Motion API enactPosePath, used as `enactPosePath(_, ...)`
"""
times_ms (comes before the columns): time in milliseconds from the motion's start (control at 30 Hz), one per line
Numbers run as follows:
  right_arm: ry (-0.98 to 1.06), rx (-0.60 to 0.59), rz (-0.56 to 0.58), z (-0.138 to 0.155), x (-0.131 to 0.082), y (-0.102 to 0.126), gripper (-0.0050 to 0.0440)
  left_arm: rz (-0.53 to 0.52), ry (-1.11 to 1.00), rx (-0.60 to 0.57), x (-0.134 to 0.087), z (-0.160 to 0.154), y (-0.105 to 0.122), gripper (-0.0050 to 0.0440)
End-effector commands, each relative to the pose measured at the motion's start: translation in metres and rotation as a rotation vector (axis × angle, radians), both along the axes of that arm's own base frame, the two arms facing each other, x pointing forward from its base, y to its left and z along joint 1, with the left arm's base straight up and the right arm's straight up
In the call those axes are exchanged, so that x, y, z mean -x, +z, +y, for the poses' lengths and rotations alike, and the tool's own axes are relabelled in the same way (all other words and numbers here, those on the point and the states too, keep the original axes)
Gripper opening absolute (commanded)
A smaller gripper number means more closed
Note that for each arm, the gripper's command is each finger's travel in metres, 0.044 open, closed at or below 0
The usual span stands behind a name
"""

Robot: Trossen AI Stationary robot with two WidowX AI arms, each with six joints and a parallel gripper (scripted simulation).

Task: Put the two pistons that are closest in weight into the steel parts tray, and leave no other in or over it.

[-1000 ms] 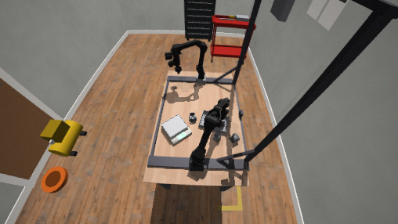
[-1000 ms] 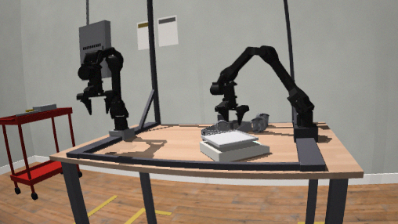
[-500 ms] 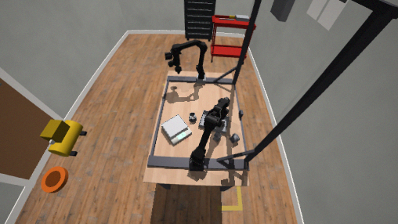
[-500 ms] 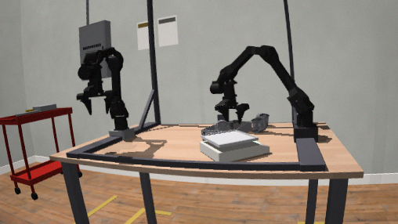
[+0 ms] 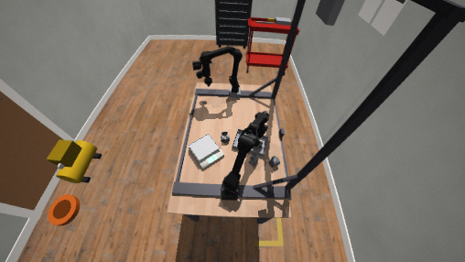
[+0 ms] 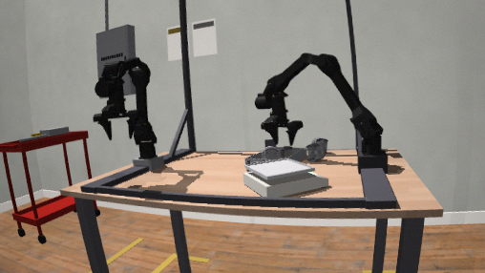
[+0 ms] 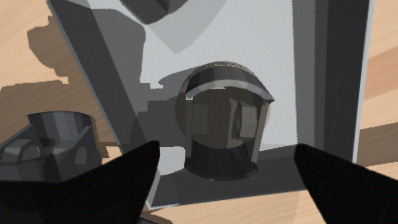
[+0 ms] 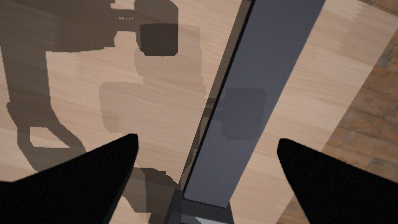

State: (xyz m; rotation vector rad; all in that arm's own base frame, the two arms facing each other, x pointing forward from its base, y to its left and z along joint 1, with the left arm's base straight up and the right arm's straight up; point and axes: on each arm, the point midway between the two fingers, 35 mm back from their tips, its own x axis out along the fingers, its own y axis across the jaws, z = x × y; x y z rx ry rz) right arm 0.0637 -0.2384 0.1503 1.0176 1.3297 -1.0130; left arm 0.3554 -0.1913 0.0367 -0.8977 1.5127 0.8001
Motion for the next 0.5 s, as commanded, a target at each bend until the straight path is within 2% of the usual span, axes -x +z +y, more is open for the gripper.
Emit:
enactPosePath(0, -0.001, 0.030, -0.011, -0.005, -0.001, 0.008, 0.0400, -0.066, 0.001, 0.036, -0.010, -0.002, 0.033, 0.0378)
enactPosePath(467, -0.001, 0.030, -0.011, -0.005, -0.001, 0.008, 0.0400, -0.066, 0.001, 0.036, -0.010, 0.001, 0.053, 0.0378)
